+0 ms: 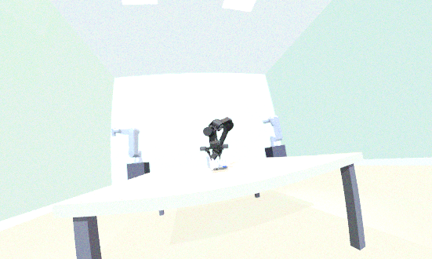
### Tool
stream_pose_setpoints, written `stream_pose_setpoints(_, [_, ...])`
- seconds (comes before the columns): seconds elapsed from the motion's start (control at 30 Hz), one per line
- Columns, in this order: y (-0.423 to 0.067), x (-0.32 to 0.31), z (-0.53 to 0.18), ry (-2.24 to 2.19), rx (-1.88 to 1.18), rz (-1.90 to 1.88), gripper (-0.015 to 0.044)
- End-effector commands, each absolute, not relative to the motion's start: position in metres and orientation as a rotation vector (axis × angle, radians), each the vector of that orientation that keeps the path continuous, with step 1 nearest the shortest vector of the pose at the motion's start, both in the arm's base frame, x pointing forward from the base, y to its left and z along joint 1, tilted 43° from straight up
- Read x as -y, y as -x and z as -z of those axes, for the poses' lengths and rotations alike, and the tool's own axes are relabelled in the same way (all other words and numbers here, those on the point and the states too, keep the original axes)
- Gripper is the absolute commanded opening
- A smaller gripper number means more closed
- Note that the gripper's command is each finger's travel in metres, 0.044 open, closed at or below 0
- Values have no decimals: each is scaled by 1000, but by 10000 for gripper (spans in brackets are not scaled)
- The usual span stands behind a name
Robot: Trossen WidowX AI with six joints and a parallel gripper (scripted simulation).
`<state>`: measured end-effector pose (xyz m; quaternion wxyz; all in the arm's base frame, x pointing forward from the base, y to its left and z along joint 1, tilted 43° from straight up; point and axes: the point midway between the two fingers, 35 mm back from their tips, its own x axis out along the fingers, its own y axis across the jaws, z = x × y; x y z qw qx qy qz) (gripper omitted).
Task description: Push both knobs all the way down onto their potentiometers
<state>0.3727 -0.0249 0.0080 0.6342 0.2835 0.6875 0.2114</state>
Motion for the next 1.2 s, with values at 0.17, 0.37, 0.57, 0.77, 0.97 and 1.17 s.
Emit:
stream_pose_setpoints(0.17, [-283,40,-33,-654,-1575,-464,440])
stream_pose_setpoints(0.37, [-225,31,-41,-661,-1570,-493,440])
stream_pose_setpoints(0.57, [-225,31,-41,-661,-1570,-493,440])
stream_pose_setpoints(0.77, [-225,31,-41,-661,-1570,-493,440])
stream_pose_setpoints(0.97, [-225,31,-41,-661,-1570,-493,440])
stream_pose_setpoints(1.17, [-225,31,-41,-661,-1570,-493,440])
